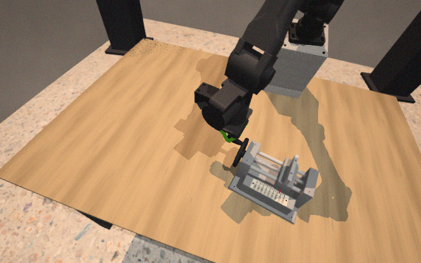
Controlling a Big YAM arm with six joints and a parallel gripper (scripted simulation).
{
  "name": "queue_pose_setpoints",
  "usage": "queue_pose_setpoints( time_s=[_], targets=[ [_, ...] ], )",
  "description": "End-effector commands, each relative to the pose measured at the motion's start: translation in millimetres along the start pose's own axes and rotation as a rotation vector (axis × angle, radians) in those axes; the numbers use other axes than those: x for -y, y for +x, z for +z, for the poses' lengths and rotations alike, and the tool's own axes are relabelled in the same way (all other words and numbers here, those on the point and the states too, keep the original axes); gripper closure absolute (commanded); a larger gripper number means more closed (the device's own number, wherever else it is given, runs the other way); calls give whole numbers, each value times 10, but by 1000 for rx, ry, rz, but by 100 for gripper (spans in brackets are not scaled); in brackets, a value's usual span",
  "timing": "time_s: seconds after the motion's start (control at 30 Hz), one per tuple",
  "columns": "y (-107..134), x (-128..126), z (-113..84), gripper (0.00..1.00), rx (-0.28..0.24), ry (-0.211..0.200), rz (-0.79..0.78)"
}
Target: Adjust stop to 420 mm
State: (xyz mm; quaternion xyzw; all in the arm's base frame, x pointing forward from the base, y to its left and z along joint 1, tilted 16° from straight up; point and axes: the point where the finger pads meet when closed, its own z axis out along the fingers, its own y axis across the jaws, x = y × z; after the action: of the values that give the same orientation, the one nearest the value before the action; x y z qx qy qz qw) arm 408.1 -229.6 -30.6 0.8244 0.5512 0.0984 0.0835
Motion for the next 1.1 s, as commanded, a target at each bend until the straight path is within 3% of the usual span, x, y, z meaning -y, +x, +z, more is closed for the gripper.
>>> queue_pose_setpoints(
  time_s=[0.0, 0.43, 0.57, 0.77, 0.9, 1.07],
  targets=[
    [21, -137, -257, 94, 1, -48, -13],
    [-43, 83, -93, 94, 7, -64, -8],
    [-10, 153, -78, 94, 2, -40, -10],
    [-16, 140, -56, 94, 4, -51, -11],
    [-21, 245, 117, 94, 0, -26, -8],
    [-8, 298, 141, 94, -3, -12, -8]
  ],
)
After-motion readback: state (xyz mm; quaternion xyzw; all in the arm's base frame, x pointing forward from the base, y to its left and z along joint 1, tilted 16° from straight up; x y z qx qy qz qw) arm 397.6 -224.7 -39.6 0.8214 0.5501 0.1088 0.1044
